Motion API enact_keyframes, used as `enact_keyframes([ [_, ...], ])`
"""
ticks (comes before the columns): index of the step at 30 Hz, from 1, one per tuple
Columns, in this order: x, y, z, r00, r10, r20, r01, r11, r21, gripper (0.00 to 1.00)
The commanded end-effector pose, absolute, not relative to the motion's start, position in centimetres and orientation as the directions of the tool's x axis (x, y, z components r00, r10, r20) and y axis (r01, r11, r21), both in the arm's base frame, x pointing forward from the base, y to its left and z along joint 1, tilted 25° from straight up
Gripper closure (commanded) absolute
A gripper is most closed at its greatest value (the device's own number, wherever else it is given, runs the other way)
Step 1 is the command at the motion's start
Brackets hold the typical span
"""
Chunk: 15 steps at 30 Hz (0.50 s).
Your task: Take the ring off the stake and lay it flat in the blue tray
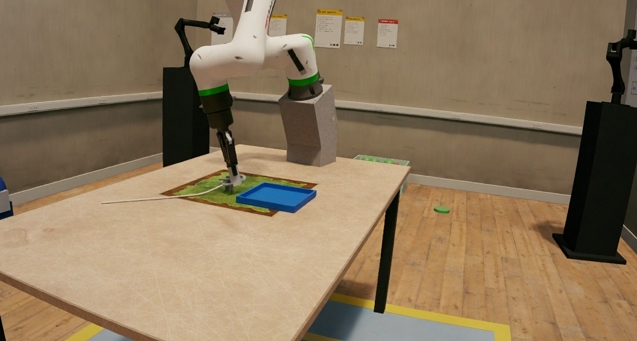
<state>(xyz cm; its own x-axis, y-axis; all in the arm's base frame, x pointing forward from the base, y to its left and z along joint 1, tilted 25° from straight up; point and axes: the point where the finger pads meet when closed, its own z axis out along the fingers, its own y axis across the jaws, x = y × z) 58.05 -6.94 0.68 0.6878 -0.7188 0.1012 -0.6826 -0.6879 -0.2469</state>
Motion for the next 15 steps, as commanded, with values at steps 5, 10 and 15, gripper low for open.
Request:
enact_keyframes([
  [5, 58.12, -7.17, 1.09, 0.689, -0.718, 0.096, -0.682, -0.688, -0.248, 0.90],
  [10, 58.35, -7.44, 1.22, 0.689, -0.718, 0.096, -0.682, -0.688, -0.248, 0.90],
  [15, 58.51, -7.64, 1.31, 0.689, -0.718, 0.096, -0.682, -0.688, -0.248, 0.90],
])
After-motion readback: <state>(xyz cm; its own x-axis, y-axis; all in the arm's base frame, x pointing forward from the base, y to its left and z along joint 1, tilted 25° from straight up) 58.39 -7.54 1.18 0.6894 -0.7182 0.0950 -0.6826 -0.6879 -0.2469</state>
